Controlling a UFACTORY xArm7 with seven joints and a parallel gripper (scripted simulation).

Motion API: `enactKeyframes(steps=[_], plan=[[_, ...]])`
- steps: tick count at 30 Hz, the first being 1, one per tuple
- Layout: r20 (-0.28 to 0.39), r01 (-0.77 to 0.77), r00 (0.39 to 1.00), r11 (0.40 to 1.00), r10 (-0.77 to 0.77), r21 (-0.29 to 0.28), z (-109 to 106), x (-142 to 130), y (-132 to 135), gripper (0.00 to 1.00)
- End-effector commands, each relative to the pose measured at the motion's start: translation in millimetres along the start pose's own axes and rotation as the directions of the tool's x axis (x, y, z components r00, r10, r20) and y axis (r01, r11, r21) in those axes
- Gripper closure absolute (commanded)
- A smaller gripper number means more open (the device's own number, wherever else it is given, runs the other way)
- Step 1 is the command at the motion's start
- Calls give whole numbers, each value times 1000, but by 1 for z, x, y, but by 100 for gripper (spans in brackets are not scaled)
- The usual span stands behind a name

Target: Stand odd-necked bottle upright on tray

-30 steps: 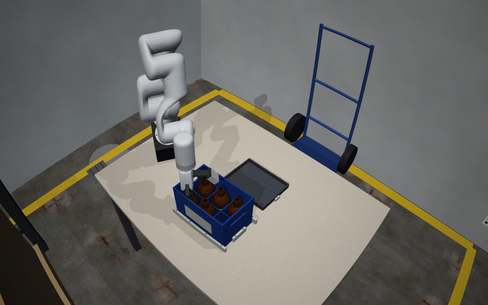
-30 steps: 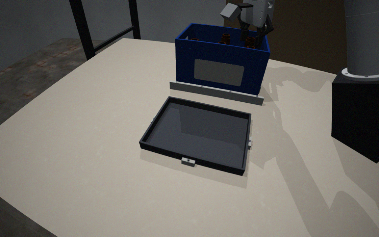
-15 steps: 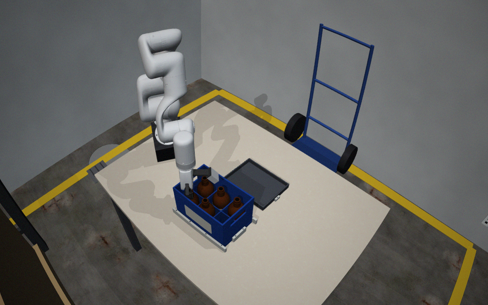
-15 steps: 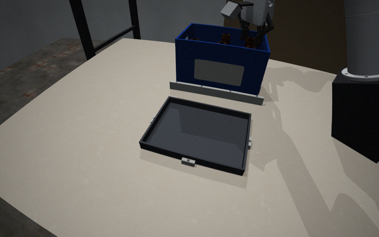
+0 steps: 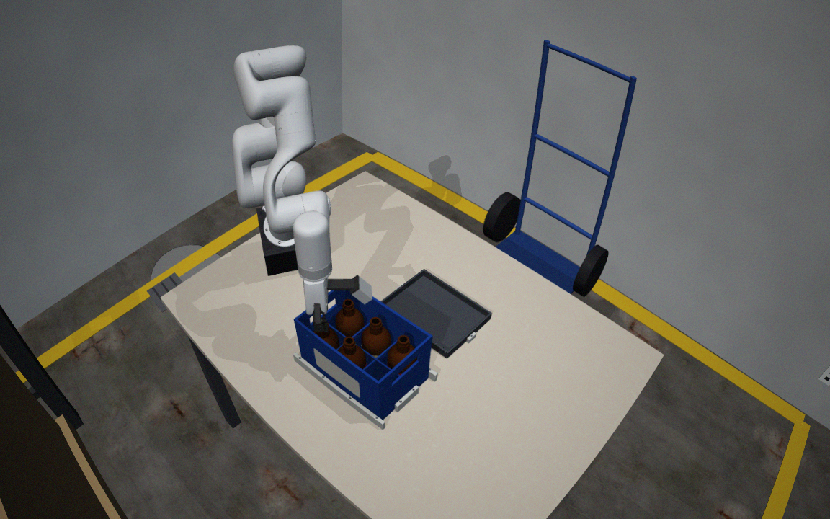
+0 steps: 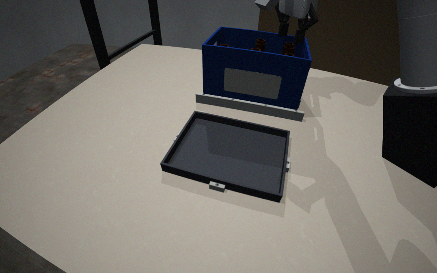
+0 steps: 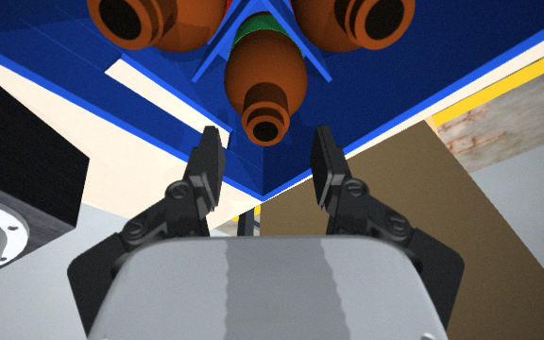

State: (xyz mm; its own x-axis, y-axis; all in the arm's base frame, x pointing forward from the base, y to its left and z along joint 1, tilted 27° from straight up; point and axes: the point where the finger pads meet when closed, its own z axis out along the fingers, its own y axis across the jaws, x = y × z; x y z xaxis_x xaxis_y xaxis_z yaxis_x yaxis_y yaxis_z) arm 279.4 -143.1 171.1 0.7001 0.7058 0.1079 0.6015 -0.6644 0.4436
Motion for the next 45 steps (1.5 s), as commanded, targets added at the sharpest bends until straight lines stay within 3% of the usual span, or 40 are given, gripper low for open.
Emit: enactKeyframes(steps=[1,14,24,25,45], plan=[[-1,0,1000,1000,0,-2,-19,0,0,35],[-1,0,1000,1000,0,-2,-48,0,0,35],[-1,0,1000,1000,0,-2,-52,0,0,35],[-1,0,1000,1000,0,-2,-52,0,0,100],[-1,0,1000,1000,0,-2,-52,0,0,100]])
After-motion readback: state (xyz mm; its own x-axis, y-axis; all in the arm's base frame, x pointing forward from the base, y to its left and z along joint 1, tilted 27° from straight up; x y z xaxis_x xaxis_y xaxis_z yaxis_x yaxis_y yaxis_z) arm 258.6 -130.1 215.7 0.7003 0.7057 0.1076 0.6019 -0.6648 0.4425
